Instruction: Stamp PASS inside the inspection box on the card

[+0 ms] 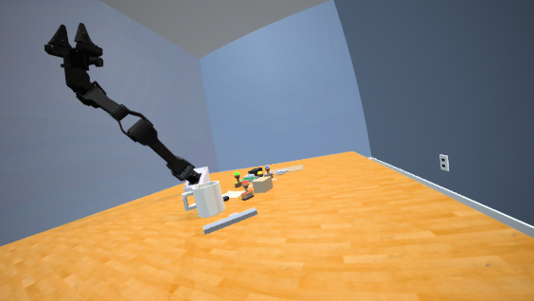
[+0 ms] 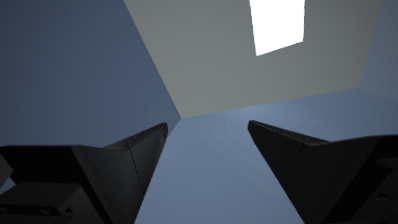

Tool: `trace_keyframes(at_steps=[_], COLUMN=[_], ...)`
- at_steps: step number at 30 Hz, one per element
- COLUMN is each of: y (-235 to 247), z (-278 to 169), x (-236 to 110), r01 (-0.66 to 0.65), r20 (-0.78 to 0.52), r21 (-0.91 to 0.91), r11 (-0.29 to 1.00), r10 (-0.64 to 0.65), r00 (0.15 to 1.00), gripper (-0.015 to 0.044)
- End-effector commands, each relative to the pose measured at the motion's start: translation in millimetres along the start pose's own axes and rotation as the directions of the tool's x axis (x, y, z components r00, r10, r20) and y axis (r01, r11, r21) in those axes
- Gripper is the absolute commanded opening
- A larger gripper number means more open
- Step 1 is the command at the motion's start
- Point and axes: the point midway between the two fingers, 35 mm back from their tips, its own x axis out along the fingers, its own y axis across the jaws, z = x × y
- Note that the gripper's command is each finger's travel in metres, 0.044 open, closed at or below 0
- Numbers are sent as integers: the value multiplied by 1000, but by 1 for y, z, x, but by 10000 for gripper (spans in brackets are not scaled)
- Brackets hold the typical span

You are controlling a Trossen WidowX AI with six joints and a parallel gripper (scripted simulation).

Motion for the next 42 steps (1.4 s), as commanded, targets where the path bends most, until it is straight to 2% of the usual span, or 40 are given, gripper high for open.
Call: trace_keyframes(at_steps=[1,7,11,16,24,30,34,42], y=[0,-13,-22,-22,-1,21,54,151], z=[1,43,73,120,186,237,284,365], x=[0,2,5,12,23,26,27,15], r01=[-1,11,55,120,175,271,368,599], r20=[0,16,52,111,192,291,378,523], r21=[-5,-211,-387,-643,-829,-908,-923,-757], r11=[1000,977,920,757,530,319,111,-261], r10=[1,-8,-38,-63,-24,18,89,306], r00=[1000,1000,998,992,981,956,922,795], gripper=[374,230,230,230,230,230,230,230])
